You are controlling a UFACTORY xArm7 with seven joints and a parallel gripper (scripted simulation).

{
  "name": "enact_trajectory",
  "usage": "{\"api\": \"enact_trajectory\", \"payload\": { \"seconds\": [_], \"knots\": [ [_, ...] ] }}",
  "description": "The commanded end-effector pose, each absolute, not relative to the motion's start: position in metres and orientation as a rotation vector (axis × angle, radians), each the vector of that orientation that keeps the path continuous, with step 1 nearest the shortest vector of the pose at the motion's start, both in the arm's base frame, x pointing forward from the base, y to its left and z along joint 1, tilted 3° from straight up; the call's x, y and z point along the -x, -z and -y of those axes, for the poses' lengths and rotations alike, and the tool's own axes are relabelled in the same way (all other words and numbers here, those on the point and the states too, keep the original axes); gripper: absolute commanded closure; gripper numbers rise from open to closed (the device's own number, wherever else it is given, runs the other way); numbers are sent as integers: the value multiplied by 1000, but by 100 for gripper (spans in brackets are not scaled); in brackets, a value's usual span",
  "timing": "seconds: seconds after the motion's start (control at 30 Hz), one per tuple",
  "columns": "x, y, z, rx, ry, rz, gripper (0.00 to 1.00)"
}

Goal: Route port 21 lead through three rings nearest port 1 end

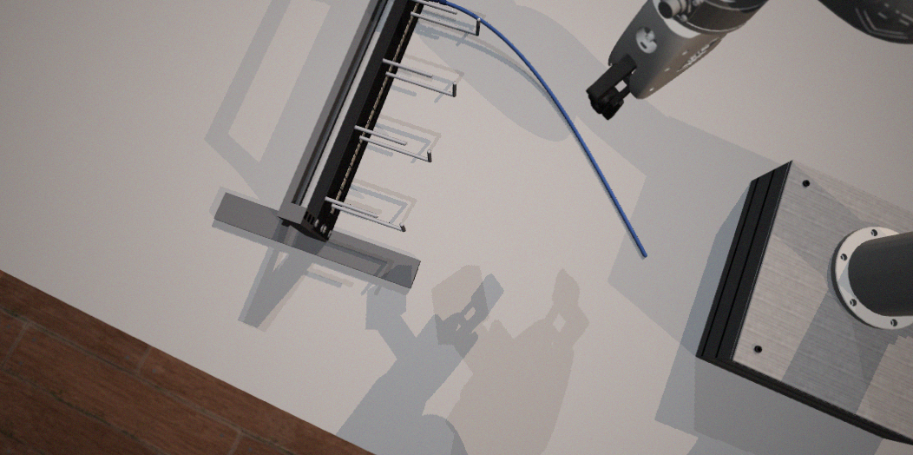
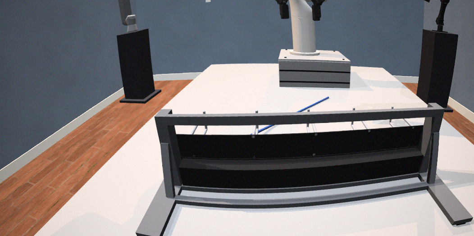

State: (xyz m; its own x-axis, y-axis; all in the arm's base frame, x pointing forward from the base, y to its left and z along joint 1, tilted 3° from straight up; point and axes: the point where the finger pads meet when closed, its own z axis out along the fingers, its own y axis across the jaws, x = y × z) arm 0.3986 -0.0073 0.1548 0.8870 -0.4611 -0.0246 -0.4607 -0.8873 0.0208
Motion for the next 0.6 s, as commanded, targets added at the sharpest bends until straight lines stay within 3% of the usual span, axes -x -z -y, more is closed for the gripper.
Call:
{"api": "enact_trajectory", "payload": {
  "seconds": [0.0, 0.57],
  "knots": [
    [-401, -155, 7, -3032, 29, 765, 0],
    [-398, -132, 9, -2978, 36, 945, 0]
  ]
}}
